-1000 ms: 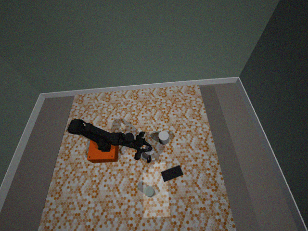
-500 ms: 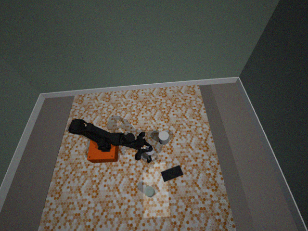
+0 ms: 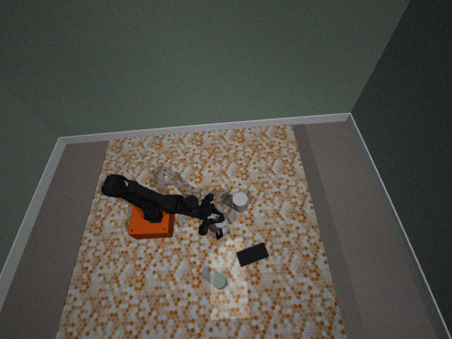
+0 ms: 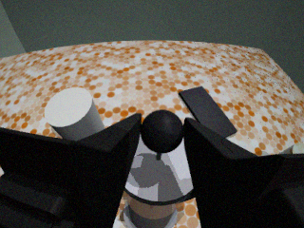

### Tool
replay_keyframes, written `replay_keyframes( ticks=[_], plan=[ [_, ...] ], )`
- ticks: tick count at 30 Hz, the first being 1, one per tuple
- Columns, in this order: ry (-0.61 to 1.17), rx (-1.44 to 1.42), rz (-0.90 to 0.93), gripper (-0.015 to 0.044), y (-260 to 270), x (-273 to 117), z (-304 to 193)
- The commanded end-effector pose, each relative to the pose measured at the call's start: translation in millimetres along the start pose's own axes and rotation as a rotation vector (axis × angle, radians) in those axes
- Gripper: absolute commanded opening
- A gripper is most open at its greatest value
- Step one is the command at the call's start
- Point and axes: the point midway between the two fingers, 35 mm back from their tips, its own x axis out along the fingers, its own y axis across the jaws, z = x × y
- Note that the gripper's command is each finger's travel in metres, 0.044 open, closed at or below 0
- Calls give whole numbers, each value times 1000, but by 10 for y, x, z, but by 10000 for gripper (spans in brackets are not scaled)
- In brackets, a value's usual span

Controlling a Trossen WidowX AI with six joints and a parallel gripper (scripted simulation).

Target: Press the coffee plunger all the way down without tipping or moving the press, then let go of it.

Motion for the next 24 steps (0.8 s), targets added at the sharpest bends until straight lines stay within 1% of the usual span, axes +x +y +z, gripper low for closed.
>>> replay_keyframes(
  ticks=[1, 12, 24],
  plan=[
    [18, -3, -1, 120, 0, 24, -44],
    [1, 0, 0, 120, 0, 6, 1],
    [1, 0, 0, 435, 0, 6, 1]
  ],
)
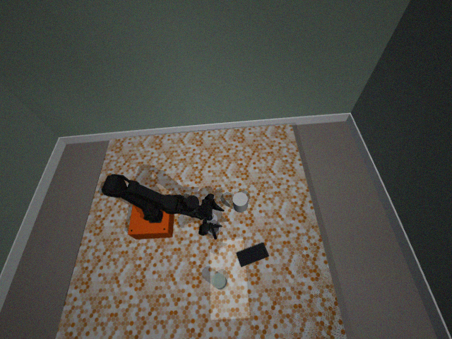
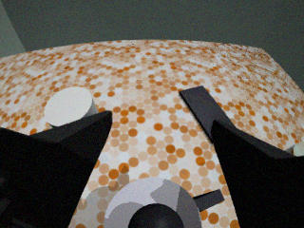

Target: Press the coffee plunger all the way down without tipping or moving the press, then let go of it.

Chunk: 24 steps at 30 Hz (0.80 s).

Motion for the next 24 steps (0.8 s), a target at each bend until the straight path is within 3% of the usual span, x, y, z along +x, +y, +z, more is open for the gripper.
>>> replay_keyframes(
  ticks=[1, 11, 20, 24],
  plan=[
    [2, 0, -2, 440, -3, -1, -10],
    [-19, 36, -9, 440, -43, -99, 198],
    [20, 0, 0, 440, 3, -821, 391],
    [25, -4, 1, 440, 7, -909, 387]
  ],
)
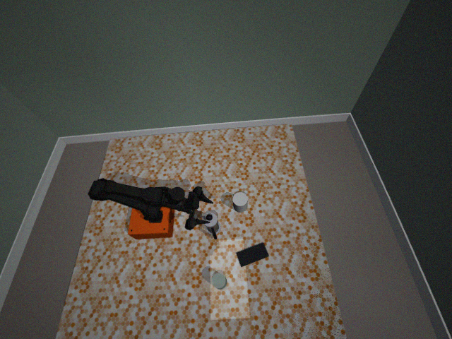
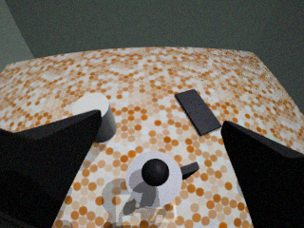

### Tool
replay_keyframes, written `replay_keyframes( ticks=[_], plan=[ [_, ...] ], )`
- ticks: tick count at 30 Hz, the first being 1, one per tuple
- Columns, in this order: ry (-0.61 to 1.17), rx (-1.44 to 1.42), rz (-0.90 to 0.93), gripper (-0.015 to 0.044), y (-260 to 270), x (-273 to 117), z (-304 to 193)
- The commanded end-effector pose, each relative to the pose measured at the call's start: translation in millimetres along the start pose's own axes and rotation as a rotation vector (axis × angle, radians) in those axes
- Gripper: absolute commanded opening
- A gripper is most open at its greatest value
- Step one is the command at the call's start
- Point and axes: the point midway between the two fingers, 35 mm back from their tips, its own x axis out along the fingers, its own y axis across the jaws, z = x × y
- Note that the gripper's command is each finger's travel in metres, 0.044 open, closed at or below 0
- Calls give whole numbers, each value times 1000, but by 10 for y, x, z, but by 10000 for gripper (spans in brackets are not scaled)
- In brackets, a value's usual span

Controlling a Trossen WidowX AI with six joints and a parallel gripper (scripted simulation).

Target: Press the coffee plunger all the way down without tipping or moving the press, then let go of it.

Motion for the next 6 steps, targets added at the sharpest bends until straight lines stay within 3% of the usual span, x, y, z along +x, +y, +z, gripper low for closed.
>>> replay_keyframes(
  ticks=[1, 6],
  plan=[
    [4, -12, 1, 440, 6, -161, 16],
    [4, -12, 1, 440, 5, -156, 10]
  ],
)
